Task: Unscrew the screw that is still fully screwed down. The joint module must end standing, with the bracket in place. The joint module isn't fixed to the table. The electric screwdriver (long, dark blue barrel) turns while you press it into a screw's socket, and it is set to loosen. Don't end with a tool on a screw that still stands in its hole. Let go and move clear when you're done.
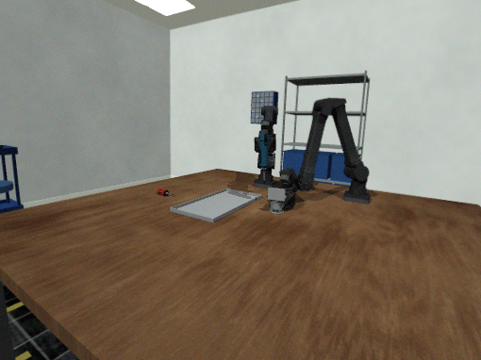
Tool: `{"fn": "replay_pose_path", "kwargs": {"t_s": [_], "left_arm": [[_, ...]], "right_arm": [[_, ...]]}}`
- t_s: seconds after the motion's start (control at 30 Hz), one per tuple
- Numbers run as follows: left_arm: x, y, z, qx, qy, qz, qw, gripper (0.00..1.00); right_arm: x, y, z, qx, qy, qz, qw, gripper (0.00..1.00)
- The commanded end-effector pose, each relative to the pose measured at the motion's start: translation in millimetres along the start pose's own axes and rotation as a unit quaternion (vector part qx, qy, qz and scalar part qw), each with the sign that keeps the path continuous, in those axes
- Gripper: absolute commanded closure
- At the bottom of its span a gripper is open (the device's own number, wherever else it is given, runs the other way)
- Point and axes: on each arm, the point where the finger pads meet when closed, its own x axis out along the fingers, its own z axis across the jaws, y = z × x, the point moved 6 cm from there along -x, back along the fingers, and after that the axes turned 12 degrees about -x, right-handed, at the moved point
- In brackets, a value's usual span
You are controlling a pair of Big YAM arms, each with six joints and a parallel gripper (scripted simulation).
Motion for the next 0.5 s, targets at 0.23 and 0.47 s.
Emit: {"fn": "replay_pose_path", "kwargs": {"t_s": [0.23, 0.47], "left_arm": [[2, -6, -6, -0.006, 0.005, -0.008, 1.0, 0.41], [2, -6, -6, -0.006, 0.005, -0.008, 1.0, 0.41]], "right_arm": [[25, -58, -43, 0.037, 0.043, -0.003, 0.998, 0.58], [31, -62, -50, 0.045, 0.052, -0.002, 0.998, 0.58]]}}
